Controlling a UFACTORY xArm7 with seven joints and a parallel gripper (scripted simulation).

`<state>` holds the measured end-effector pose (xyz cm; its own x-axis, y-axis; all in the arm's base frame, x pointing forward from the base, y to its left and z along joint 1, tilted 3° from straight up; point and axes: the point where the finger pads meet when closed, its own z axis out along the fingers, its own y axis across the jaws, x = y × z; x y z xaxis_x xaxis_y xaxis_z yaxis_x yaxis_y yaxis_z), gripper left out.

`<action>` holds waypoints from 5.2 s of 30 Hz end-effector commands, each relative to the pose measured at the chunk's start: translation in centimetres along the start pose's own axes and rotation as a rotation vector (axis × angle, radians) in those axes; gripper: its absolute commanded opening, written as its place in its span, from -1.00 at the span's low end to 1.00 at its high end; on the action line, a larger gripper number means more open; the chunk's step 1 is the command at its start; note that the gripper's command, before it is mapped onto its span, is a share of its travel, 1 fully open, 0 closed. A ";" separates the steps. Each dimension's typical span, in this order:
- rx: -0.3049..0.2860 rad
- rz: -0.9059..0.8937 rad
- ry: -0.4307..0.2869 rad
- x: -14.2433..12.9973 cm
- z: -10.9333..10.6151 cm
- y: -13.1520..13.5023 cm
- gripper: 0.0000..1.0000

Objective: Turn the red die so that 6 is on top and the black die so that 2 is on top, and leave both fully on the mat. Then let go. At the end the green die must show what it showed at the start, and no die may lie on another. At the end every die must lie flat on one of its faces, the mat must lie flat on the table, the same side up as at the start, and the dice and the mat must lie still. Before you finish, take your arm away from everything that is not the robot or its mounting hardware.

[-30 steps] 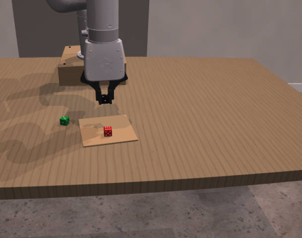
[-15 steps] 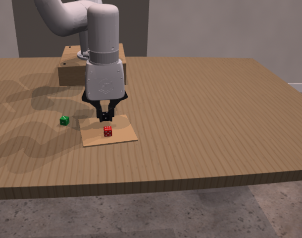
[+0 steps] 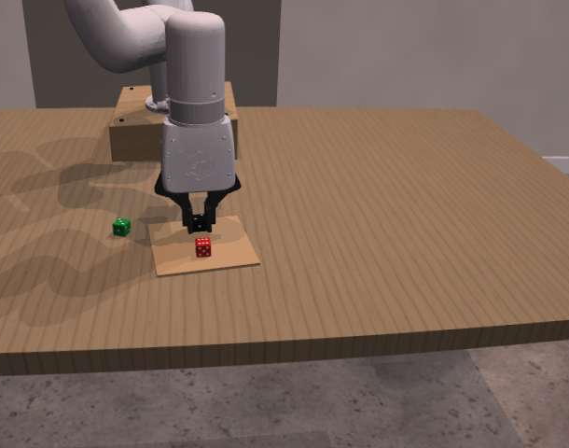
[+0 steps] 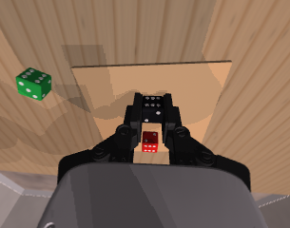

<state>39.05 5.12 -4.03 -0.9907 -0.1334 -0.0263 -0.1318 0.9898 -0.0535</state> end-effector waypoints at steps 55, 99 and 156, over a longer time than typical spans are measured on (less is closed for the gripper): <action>0.000 -0.001 -0.003 -0.2 -0.1 -0.1 -0.69; 0.000 -0.001 -0.003 -0.2 0.3 -0.1 -0.69; 0.000 -0.001 -0.003 -0.2 -3.0 -0.1 -0.28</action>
<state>39.11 5.09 -3.07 -0.9907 -0.1335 -0.0272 -0.1318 0.9897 -0.0549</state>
